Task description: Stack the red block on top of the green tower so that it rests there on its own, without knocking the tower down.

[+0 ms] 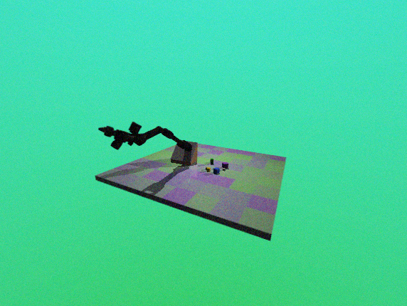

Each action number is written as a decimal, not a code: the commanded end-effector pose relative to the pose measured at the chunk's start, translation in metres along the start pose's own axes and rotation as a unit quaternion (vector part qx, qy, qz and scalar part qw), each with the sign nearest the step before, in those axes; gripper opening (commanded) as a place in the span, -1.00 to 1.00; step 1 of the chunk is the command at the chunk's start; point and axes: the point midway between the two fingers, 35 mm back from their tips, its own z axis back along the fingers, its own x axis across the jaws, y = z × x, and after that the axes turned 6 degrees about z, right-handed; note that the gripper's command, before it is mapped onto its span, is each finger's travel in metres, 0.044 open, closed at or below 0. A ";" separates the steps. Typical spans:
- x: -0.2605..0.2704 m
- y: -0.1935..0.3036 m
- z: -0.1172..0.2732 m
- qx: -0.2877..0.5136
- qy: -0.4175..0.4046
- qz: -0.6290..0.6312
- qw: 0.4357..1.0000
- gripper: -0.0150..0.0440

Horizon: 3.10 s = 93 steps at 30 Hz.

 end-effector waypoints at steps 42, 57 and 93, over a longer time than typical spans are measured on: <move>-0.408 -0.169 0.274 -0.493 -0.260 -0.773 0.303 1.00; -0.518 -0.078 0.482 -0.590 -0.462 -0.662 0.031 1.00; -0.416 0.149 0.831 -0.547 -0.755 -0.362 -0.002 1.00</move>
